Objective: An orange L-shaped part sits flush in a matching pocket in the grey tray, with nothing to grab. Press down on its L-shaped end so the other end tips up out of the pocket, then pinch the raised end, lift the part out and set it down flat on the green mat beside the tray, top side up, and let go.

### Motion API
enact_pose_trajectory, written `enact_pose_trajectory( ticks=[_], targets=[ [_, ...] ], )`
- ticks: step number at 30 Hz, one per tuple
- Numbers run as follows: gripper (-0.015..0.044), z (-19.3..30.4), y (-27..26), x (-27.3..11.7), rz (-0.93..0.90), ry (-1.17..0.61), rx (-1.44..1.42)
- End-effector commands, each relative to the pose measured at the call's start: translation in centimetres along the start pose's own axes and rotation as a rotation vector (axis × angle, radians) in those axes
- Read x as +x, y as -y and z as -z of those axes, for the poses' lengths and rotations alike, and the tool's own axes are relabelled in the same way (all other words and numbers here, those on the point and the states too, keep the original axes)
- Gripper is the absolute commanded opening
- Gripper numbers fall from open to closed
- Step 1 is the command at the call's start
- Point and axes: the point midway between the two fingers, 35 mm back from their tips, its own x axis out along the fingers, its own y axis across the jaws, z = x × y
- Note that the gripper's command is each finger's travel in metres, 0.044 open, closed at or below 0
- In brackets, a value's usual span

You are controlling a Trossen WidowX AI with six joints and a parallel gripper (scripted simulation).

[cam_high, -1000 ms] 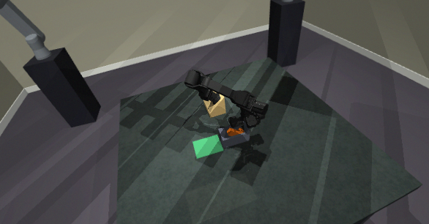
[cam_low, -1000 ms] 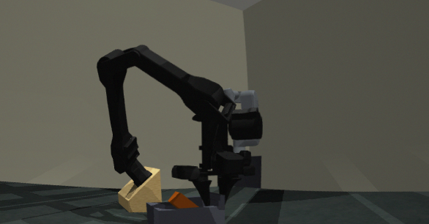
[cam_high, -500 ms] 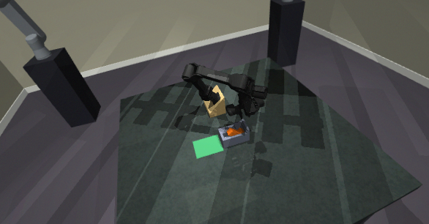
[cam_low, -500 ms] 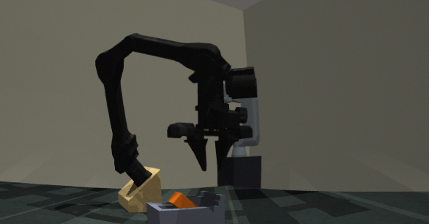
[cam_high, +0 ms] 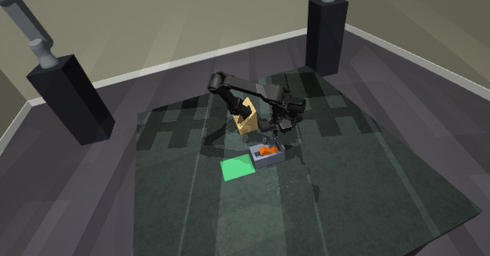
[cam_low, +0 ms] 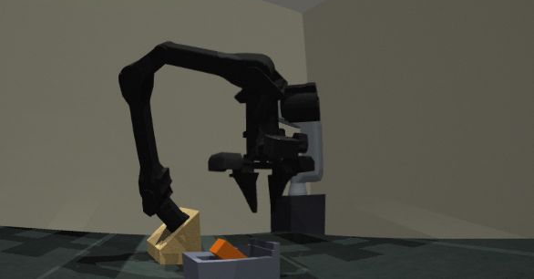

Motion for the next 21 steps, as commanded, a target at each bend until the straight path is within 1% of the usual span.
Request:
enact_pose_trajectory(
  ticks=[1,6,9,10,21],
  targets=[
    [0.018,0.0,0.0,0.0,-0.001,0.002,-0.001],
    [0.018,0.0,0.0,0.0,-0.001,0.002,-0.001],
    [0.0259,-0.1,0.4,0.0,-0.001,0.001,-0.087],
    [0.028,-0.2,0.7,-0.1,0.0,0.0,-0.143],
    [0.028,-0.8,5.5,-0.2,-0.001,-0.013,-1.084]
  ],
)
